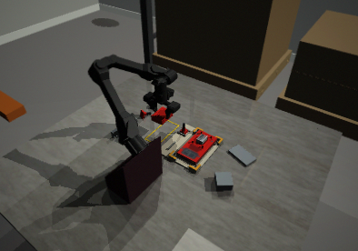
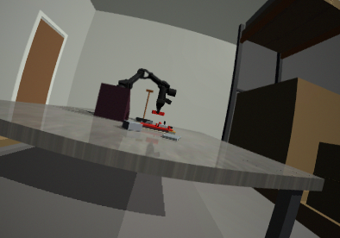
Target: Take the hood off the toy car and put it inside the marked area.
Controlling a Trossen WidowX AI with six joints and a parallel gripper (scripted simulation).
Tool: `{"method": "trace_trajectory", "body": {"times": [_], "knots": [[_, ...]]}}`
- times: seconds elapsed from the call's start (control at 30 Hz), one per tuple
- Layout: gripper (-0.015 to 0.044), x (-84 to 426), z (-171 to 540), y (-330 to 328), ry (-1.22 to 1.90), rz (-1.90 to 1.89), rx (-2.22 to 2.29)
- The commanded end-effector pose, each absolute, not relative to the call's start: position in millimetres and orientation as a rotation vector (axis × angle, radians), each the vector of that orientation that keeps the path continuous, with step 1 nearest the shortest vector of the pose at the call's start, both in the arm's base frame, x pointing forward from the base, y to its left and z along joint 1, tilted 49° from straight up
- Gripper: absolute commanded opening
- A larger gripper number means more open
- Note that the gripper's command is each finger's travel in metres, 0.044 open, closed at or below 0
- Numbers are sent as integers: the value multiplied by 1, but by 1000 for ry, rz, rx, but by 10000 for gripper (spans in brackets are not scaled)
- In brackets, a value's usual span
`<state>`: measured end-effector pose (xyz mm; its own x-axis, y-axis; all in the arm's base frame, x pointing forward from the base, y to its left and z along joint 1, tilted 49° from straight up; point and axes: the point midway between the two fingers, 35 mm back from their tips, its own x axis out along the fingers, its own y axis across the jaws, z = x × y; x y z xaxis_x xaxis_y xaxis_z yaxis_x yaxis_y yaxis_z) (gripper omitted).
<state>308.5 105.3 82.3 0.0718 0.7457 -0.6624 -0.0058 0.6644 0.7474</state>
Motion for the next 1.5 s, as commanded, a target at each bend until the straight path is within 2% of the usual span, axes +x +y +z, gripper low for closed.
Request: {"method": "trace_trajectory", "body": {"times": [0.0, 1.47], "knots": [[0, 307, 81, 107, 1401, 632, 679], [0, 312, 59, 131, 1402, 631, 676]]}}
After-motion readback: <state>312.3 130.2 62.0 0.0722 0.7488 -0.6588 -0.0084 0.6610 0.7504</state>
